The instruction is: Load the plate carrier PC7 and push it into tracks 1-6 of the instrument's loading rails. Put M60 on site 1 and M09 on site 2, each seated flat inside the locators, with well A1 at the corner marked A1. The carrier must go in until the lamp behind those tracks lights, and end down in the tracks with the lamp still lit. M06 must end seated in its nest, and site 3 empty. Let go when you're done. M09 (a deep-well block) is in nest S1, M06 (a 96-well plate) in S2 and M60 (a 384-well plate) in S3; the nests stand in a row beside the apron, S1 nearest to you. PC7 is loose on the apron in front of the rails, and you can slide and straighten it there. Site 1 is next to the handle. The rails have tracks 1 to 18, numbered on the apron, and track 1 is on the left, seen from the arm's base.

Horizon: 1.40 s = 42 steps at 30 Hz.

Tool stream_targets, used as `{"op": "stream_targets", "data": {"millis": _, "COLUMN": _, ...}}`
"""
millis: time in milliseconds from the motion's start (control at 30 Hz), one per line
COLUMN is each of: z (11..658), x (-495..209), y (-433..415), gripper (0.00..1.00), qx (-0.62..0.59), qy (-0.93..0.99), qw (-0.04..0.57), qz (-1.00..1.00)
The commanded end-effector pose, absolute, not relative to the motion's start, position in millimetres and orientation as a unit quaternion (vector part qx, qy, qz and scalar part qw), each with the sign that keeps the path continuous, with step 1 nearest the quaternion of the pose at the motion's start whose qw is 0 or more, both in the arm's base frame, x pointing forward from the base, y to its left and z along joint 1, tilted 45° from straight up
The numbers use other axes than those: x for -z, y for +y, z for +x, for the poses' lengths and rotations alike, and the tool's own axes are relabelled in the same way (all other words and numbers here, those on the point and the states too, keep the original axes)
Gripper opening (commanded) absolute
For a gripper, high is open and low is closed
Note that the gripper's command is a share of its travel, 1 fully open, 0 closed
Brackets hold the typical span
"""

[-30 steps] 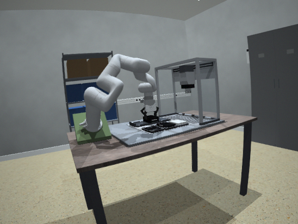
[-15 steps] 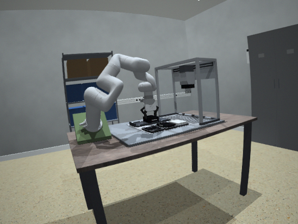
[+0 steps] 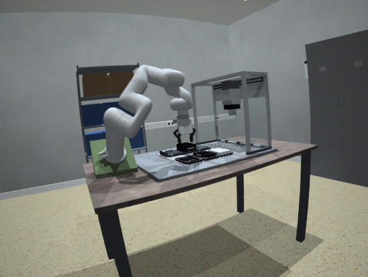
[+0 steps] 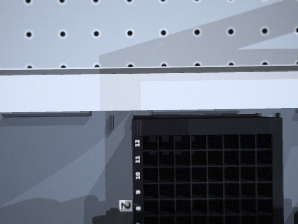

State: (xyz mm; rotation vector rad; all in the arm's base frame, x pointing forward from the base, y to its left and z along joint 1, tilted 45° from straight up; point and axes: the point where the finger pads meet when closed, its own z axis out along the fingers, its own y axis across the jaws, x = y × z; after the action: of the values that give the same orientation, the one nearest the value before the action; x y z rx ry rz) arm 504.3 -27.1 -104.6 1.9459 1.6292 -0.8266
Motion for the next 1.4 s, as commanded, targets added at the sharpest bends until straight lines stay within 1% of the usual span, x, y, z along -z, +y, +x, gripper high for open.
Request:
{"op": "stream_targets", "data": {"millis": 0, "z": 507, "x": 98, "y": -19, "gripper": 1.0, "qx": 0.298, "qy": 0.595, "qw": 0.235, "qz": 0.709}}
{"op": "stream_targets", "data": {"millis": 1367, "z": 516, "x": 57, "y": 21, "gripper": 1.0, "qx": 0.298, "qy": 0.595, "qw": 0.235, "qz": 0.709}}
